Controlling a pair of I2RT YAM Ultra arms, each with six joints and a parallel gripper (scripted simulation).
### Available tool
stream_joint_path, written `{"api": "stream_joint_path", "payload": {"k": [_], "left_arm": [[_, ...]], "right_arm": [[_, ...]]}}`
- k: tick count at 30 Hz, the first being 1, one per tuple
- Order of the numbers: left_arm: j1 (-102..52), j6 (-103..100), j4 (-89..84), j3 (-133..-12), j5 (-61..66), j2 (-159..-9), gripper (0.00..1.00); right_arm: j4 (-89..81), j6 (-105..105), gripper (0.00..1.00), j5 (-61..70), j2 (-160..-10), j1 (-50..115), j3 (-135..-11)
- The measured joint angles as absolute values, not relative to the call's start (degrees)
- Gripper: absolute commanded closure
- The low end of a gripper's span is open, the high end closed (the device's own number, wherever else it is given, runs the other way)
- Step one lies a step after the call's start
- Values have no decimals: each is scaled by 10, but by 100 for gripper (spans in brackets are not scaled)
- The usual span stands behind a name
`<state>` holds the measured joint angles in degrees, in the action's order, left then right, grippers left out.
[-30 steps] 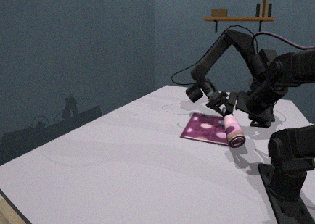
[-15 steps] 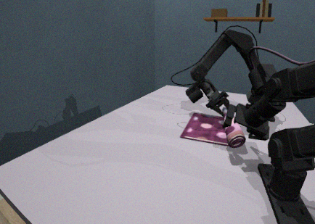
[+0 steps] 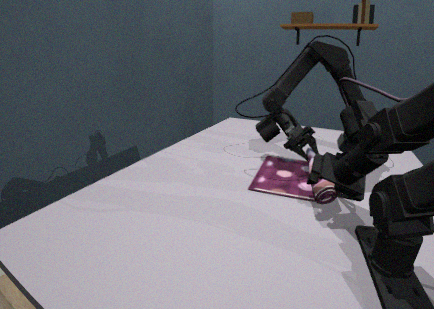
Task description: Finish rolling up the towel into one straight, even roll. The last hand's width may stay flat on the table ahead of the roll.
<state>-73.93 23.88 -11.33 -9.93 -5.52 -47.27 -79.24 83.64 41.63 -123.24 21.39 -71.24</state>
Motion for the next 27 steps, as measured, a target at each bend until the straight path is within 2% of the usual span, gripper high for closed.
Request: {"api": "stream_joint_path", "payload": {"k": [5, 7, 12, 18, 27], "left_arm": [[-739, 239, -96, -100, -55, -484, 40], [-739, 239, -91, -100, -56, -486, 40], [-739, 239, -86, -99, -56, -488, 62], [-740, 239, -84, -100, -56, -488, 68], [-739, 239, -83, -100, -56, -488, 70]], "right_arm": [[-792, 836, 71, 416, -1232, 214, -712], [-792, 836, 71, 416, -1232, 214, -712], [-792, 836, 71, 416, -1232, 214, -712], [-792, 836, 71, 416, -1232, 214, -712], [-792, 836, 71, 416, -1232, 214, -712]]}}
